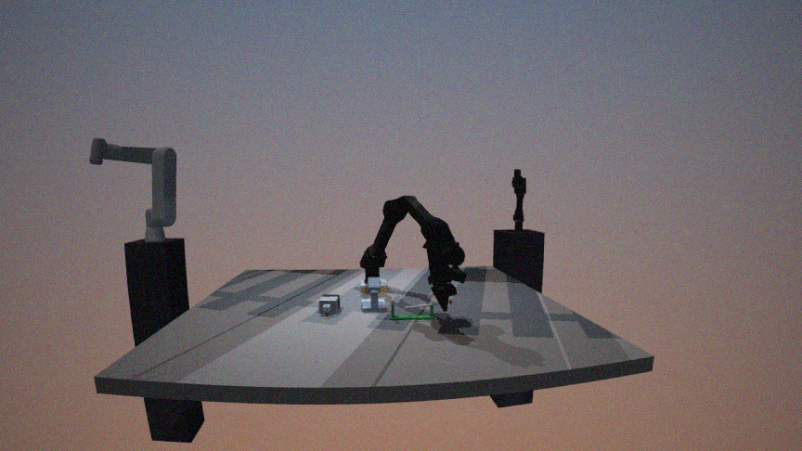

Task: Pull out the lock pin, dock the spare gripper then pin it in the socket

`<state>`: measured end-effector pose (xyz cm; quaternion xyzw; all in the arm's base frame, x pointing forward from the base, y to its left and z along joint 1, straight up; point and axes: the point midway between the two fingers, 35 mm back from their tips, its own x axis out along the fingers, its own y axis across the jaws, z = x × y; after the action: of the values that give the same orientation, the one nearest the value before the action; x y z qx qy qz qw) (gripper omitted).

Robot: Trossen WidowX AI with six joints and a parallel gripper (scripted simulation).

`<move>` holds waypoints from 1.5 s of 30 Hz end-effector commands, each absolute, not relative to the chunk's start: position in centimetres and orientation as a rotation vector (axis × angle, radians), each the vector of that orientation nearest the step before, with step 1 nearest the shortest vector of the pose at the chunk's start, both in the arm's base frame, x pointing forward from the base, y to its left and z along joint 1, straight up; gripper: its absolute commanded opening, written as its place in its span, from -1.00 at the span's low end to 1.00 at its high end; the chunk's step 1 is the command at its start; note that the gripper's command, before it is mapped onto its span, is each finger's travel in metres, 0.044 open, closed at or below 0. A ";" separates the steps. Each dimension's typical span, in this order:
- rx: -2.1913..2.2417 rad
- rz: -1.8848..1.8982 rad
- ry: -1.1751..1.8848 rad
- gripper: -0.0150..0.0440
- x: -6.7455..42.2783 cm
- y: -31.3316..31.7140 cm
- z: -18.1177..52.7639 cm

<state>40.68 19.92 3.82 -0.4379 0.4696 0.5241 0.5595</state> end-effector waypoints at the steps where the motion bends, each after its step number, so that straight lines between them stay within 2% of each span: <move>1: -1.033 1.236 1.107 0.13 40.7 19.9 3.8; 2: -1.033 1.236 1.107 0.19 40.7 19.9 3.8; 39: -1.027 1.248 1.137 0.19 39.8 19.6 11.3; 44: -1.027 1.249 1.138 0.63 39.9 19.6 10.5; 45: -1.028 1.247 1.138 0.54 39.9 19.5 10.6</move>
<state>39.87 19.57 10.56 -0.4338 0.4807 0.5274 0.5501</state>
